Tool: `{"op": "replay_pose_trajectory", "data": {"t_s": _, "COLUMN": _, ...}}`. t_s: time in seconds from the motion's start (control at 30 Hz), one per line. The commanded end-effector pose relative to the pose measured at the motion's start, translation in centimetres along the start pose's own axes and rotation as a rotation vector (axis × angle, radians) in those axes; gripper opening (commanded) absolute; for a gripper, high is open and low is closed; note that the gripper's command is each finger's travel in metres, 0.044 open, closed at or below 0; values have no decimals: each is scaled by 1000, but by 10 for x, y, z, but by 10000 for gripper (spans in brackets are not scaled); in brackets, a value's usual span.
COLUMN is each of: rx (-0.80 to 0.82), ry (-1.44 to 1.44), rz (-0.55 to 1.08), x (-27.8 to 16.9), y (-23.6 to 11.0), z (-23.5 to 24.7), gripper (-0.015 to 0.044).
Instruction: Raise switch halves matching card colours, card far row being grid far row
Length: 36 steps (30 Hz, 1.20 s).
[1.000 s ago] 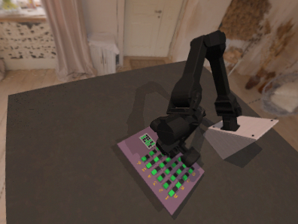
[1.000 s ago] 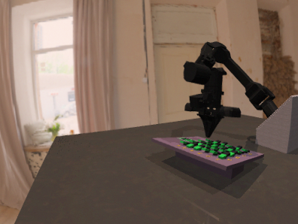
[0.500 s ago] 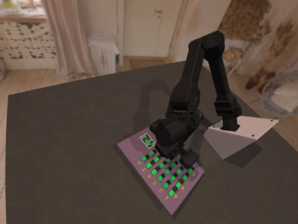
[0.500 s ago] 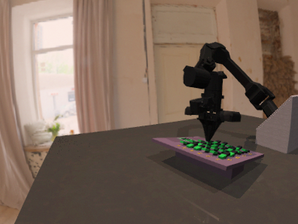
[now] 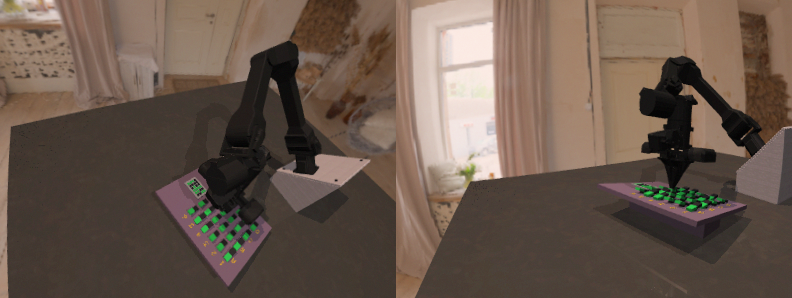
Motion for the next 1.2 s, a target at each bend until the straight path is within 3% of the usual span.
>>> {"op": "replay_pose_trajectory", "data": {"t_s": 0.0, "rx": -4, "ry": -4, "rz": 0, "x": 0, "y": 1, "z": 0, "gripper": 0}}
{"op": "replay_pose_trajectory", "data": {"t_s": 1.17, "rx": -4, "ry": -4, "rz": 0, "x": 0, "y": 5, "z": 0, "gripper": 0}}
Point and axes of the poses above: the point midway between the two fingers, 35 mm back from their tips, its own y axis out along the fingers, its own z axis across the jaws, x = y × z, the point moved 4 cm from there along -y, back along the fingers, and after that the axes turned 1 degree about y, right-handed, at the moved point
